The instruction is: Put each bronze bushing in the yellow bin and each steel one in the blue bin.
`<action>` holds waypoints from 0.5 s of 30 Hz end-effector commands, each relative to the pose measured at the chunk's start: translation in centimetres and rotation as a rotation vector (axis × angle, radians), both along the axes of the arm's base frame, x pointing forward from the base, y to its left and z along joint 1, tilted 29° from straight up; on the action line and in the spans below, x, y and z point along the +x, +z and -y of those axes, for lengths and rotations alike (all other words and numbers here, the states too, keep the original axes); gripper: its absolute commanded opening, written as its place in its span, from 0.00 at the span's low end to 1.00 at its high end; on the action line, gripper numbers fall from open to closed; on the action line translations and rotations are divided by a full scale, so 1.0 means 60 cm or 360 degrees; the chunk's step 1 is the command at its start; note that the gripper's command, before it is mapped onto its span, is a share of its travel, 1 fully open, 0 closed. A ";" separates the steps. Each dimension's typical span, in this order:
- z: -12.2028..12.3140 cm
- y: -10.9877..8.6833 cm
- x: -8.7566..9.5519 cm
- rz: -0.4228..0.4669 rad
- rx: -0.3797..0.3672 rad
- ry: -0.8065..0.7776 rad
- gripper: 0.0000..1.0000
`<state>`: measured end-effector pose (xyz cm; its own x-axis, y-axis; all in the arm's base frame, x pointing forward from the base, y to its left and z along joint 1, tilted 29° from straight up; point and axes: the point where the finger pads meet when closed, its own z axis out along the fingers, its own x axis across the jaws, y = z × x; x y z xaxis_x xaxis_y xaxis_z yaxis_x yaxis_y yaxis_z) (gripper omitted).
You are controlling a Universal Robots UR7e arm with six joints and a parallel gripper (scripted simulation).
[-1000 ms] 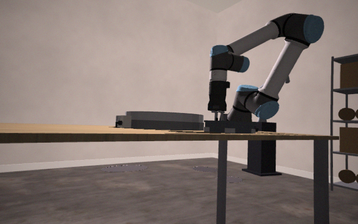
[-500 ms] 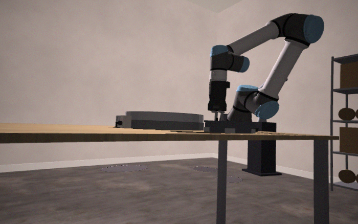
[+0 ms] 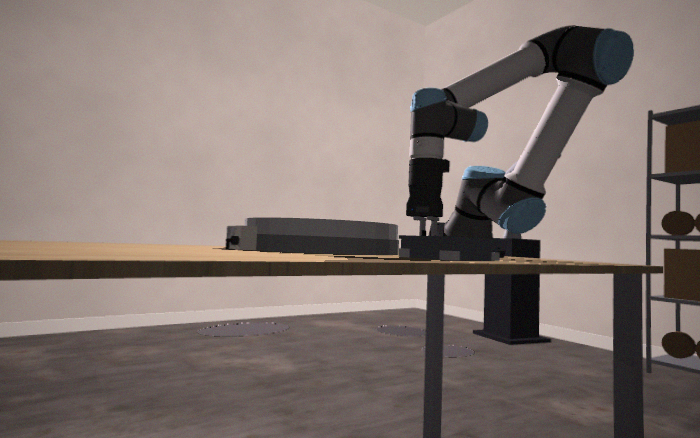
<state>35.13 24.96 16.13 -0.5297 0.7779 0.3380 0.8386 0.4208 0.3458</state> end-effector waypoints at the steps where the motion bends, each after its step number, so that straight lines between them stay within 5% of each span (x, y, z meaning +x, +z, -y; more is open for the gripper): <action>1: 0.000 0.001 0.000 0.0002 0.0000 0.0000 0.47; 15: -0.002 0.003 -0.002 0.0000 -0.0001 0.0000 0.47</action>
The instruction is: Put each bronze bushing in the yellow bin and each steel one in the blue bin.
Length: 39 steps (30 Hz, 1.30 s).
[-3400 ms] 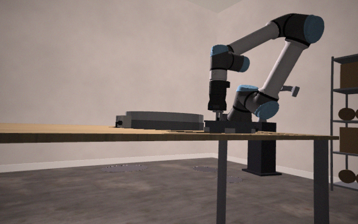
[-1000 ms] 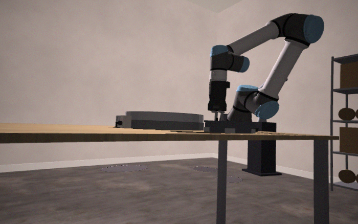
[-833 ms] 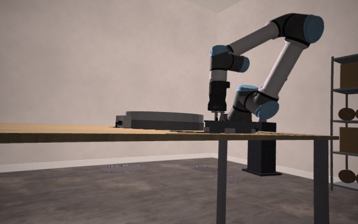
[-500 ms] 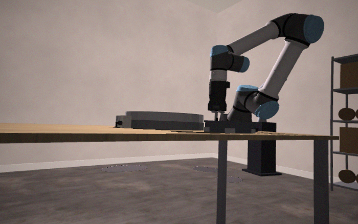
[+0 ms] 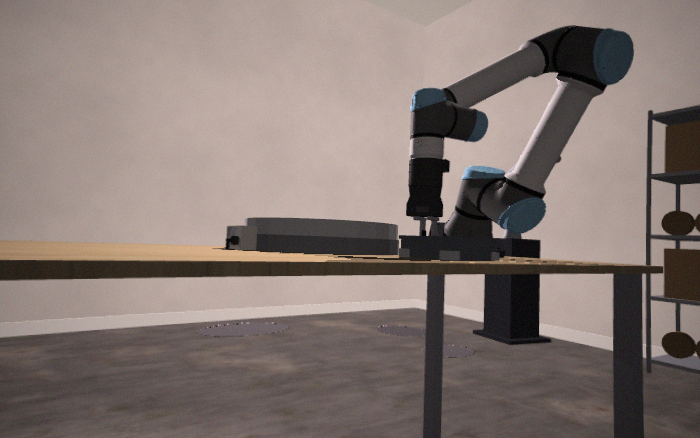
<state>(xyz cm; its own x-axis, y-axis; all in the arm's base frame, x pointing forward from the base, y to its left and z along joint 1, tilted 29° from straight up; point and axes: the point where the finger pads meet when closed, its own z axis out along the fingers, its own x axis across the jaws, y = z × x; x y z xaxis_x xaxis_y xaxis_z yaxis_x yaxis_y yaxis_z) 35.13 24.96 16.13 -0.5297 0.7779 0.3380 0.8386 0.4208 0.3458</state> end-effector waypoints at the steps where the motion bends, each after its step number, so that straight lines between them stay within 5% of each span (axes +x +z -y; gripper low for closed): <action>1: -0.003 0.003 -0.002 -0.0001 -0.0001 0.0001 0.47; 39: 0.003 0.013 -0.006 -0.0006 -0.0001 0.0001 0.47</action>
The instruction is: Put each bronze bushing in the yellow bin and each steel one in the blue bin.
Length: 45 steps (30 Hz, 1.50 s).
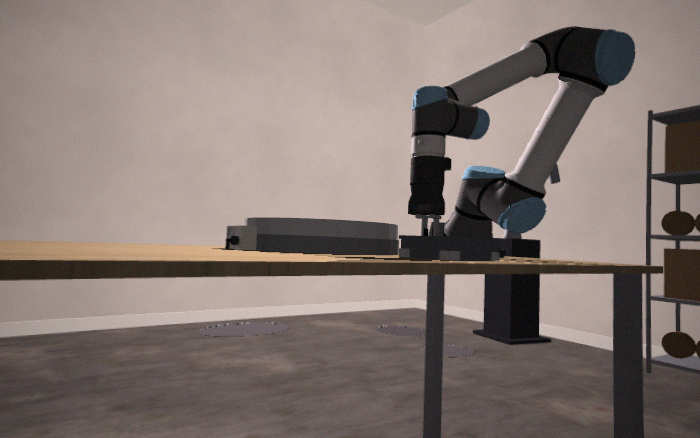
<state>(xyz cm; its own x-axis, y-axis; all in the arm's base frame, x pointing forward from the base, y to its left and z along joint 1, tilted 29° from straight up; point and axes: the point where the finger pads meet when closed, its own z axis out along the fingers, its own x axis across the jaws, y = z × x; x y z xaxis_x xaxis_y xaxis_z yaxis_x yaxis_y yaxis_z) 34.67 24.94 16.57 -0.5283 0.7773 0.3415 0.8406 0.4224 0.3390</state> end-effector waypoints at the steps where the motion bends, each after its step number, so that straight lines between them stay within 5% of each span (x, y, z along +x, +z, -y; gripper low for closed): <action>1: 0.003 0.007 0.001 0.0007 0.0000 -0.0001 0.47; 45: 0.011 0.023 0.001 0.0011 0.0000 -0.0002 0.47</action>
<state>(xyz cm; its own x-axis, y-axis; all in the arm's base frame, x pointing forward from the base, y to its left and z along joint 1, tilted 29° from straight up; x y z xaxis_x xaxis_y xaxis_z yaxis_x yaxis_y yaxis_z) 34.56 24.37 17.61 -0.5283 0.7780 0.3401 0.8405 0.4223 0.3396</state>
